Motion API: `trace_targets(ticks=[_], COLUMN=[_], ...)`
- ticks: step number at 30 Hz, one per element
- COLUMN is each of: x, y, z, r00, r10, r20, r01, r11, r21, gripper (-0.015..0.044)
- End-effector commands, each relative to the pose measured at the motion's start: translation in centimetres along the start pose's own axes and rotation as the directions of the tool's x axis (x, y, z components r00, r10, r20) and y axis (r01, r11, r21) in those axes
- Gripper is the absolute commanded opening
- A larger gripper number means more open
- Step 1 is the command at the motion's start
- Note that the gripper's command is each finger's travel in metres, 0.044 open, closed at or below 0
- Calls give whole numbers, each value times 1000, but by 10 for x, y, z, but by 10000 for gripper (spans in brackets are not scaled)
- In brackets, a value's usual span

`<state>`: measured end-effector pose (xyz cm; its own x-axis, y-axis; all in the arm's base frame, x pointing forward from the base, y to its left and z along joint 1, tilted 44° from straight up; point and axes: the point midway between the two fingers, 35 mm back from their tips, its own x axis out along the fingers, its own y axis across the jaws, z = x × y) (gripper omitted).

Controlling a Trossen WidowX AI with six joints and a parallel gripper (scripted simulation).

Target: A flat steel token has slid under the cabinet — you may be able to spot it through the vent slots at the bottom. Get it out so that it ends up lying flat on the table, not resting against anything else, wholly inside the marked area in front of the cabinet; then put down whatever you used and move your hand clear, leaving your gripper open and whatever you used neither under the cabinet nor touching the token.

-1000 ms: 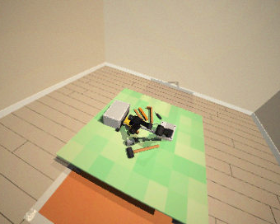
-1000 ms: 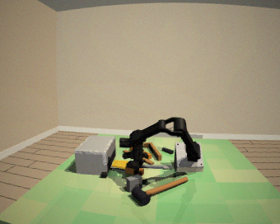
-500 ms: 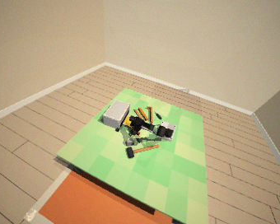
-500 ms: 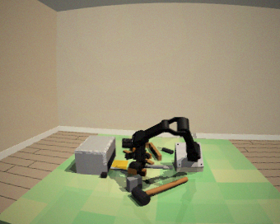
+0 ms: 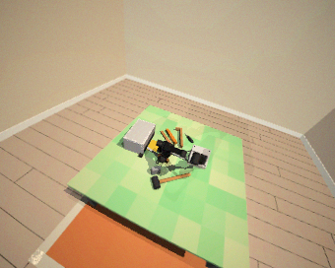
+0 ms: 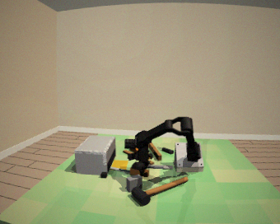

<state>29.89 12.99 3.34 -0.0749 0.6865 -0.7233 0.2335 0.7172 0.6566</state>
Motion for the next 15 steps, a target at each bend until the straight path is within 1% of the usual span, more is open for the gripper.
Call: trace_targets(ticks=[1,15], x=[1,1], y=[0,1], z=[-6,-23], r00=[1000,1000], r10=[1,1], r20=[-3,-4], r01=[-1,-1], r11=[1000,1000], r21=[8,9], gripper=[0,0])
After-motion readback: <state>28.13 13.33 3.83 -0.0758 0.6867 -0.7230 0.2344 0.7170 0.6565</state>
